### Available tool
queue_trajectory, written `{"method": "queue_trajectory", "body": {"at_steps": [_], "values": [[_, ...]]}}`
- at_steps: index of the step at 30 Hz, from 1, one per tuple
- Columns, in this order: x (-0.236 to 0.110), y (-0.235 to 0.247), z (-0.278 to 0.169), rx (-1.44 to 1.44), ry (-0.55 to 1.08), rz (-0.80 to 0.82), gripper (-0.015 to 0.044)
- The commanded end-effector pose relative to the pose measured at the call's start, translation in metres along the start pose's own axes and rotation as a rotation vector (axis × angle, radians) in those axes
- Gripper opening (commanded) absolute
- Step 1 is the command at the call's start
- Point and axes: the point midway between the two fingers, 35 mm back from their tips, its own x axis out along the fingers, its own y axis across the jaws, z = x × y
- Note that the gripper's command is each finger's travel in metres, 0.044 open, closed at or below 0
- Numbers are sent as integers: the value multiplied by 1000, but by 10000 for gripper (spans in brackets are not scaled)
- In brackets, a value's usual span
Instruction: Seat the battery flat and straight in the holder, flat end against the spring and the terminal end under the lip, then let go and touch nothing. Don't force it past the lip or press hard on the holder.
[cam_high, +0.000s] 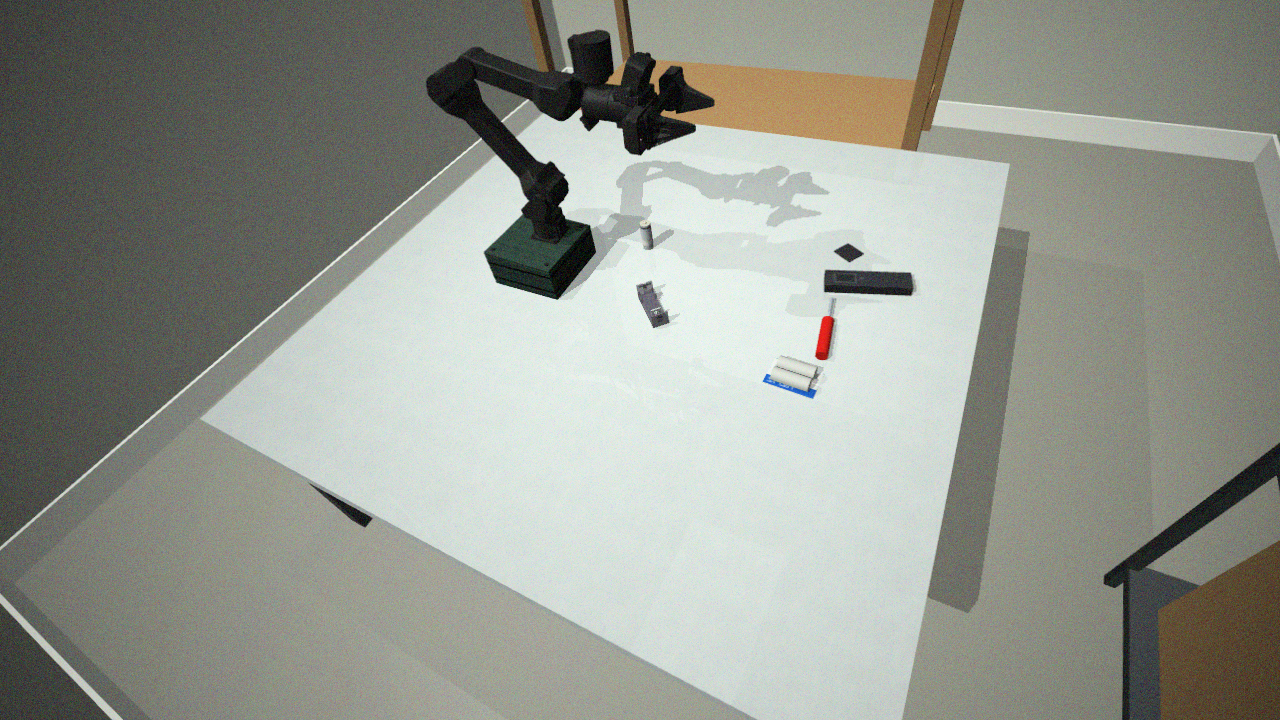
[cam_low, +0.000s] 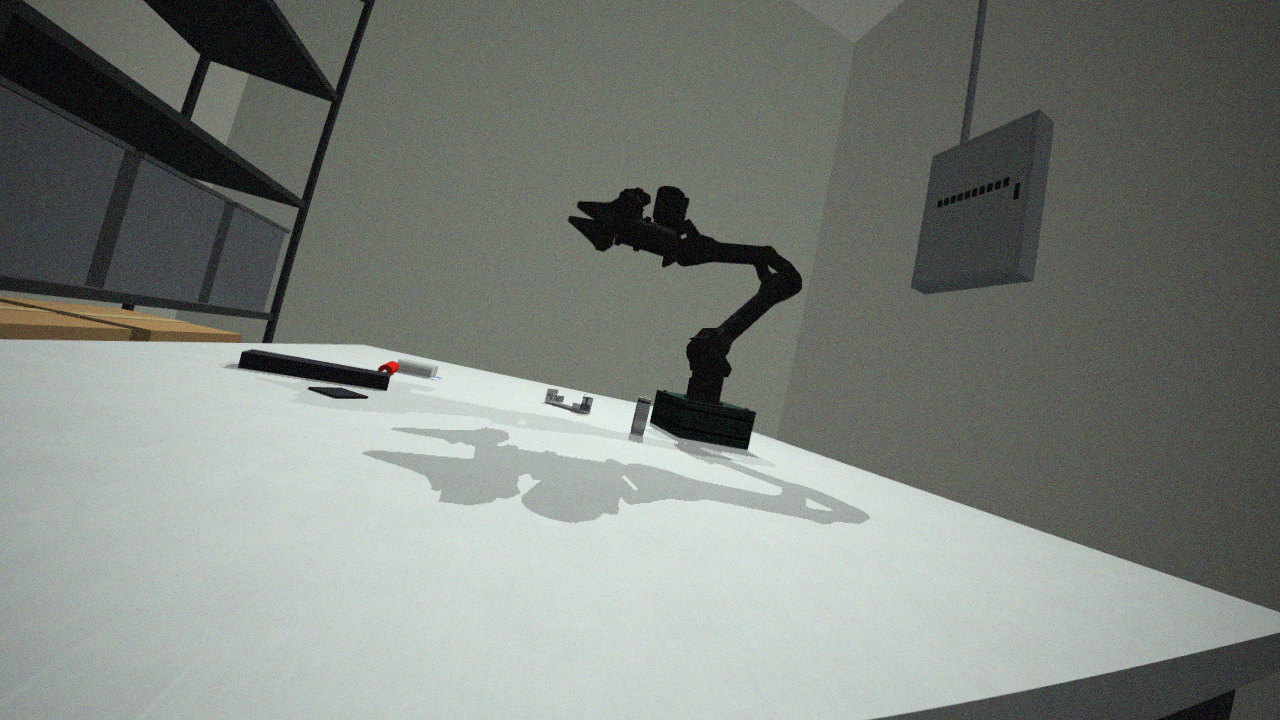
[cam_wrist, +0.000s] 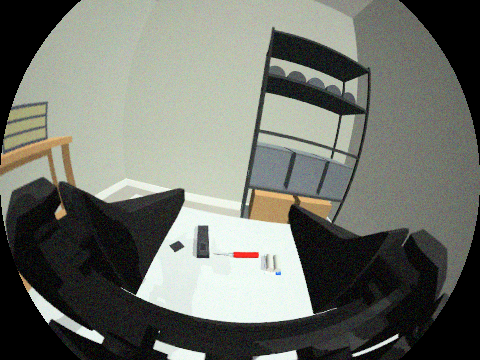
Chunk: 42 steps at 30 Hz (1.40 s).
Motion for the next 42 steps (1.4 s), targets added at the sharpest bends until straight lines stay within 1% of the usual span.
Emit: {"method": "queue_trajectory", "body": {"at_steps": [1,2,3,6,10,15,19,20,31,37,42], "values": [[1,1,-4,4,18,3,374],[3,4,-15,15,70,13,347],[4,10,-34,33,158,27,321],[-5,29,-101,85,492,63,242],[-35,45,-158,109,827,71,137],[-88,54,-204,98,1197,40,6],[-136,53,-221,57,1476,-15,0],[-143,53,-222,49,1518,-26,0],[-145,53,-224,46,1530,-30,0],[-140,54,-268,46,1530,-30,0],[-142,53,-302,46,1530,-30,0]]}}
